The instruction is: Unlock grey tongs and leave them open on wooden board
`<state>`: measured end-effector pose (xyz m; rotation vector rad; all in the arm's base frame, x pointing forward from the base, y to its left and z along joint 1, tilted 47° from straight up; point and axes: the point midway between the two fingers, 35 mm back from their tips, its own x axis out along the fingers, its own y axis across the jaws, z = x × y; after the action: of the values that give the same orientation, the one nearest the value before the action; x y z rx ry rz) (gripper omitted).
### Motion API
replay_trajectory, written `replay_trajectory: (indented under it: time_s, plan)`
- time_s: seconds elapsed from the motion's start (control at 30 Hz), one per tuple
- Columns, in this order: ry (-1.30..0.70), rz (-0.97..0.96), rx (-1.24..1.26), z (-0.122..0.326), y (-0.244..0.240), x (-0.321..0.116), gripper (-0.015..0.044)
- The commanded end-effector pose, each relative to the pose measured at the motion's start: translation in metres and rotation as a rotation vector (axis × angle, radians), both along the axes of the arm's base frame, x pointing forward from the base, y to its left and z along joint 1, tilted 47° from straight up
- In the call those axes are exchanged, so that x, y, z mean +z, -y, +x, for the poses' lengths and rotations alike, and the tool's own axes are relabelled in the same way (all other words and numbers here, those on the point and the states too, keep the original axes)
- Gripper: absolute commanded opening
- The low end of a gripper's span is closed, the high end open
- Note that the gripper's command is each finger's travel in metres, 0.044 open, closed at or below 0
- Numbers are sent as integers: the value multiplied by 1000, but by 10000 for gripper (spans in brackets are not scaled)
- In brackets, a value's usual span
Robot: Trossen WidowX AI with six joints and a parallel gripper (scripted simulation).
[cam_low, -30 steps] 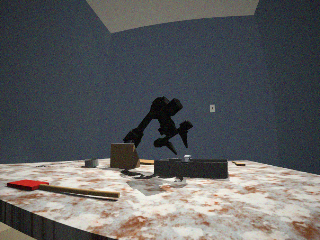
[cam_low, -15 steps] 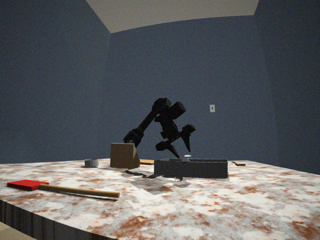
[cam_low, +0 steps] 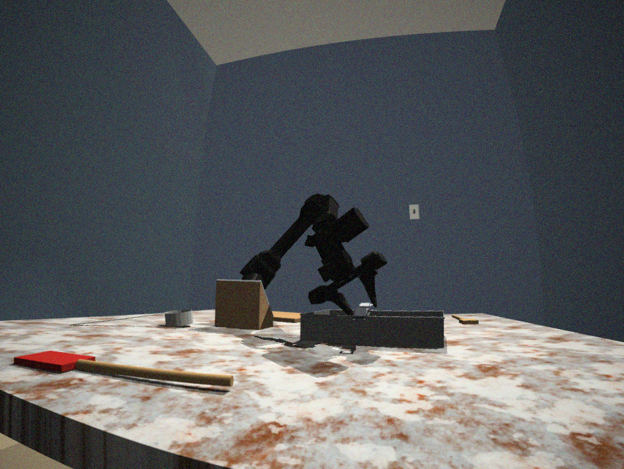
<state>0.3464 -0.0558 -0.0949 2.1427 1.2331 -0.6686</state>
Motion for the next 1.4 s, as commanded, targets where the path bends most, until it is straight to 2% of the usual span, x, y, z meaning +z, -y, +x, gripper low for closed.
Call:
replay_trajectory:
  time_s: [0.0,0.63,0.77,1.33,1.37]
  plan:
    - [-3,-1,-2,3,-4,-5,260]
    - [0,4,-3,14,-23,-23,260]
    - [2,5,1,13,-22,-20,155]
    - [2,5,1,13,-22,-20,42]
    - [2,5,1,13,-22,-20,15]
